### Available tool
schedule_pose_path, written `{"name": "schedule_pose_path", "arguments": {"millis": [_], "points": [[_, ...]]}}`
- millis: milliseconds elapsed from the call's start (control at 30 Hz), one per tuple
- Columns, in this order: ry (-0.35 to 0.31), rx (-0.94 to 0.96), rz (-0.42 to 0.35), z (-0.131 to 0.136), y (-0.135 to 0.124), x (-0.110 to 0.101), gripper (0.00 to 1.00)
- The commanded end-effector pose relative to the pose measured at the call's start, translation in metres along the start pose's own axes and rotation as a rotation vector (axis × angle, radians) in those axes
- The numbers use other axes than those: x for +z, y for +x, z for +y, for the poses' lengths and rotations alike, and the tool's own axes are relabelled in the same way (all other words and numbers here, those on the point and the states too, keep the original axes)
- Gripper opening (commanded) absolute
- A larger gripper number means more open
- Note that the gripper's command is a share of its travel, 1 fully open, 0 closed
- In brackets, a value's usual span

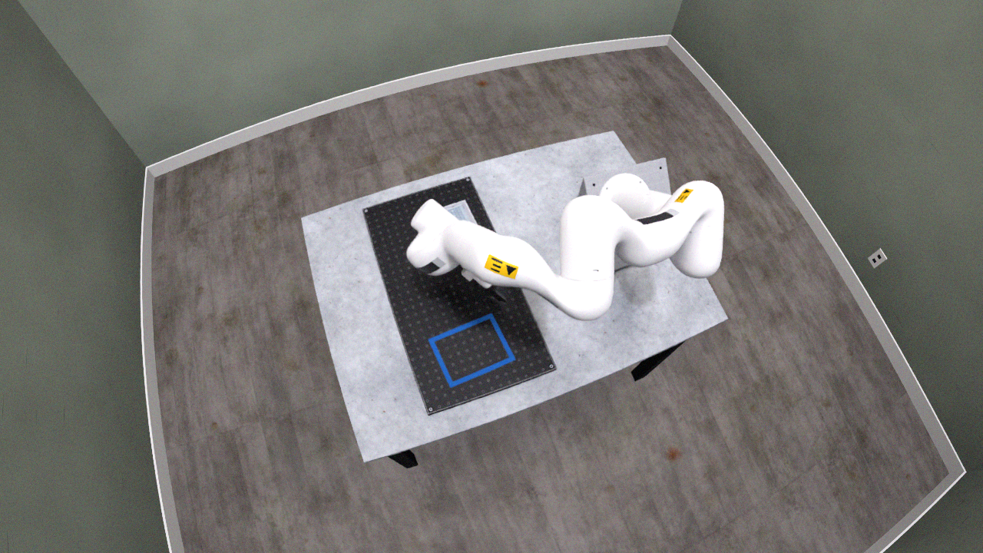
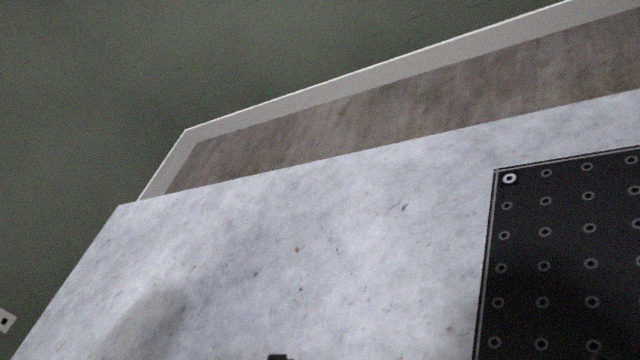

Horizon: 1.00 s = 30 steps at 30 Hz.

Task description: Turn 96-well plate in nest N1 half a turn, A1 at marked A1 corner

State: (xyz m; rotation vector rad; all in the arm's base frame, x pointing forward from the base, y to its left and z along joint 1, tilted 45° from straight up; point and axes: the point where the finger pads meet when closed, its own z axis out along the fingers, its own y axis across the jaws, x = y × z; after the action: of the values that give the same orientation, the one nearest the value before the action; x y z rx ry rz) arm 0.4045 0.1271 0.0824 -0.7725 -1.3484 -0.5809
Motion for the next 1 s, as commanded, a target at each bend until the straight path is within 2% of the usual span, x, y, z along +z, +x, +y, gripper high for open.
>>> {"name": "schedule_pose_path", "arguments": {"millis": [0,533,767,867,967], "points": [[-0.001,-0.001,-0.001,0.000,0.001,-0.001,1.00],[-0.001,-0.001,-0.001,0.000,0.001,-0.001,1.00],[-0.093,0.159,-0.079,0.006,-0.026,-0.019,1.00],[-0.094,0.162,-0.080,0.006,-0.028,-0.020,1.00],[-0.144,0.242,-0.113,0.008,-0.040,-0.029,1.00]]}}
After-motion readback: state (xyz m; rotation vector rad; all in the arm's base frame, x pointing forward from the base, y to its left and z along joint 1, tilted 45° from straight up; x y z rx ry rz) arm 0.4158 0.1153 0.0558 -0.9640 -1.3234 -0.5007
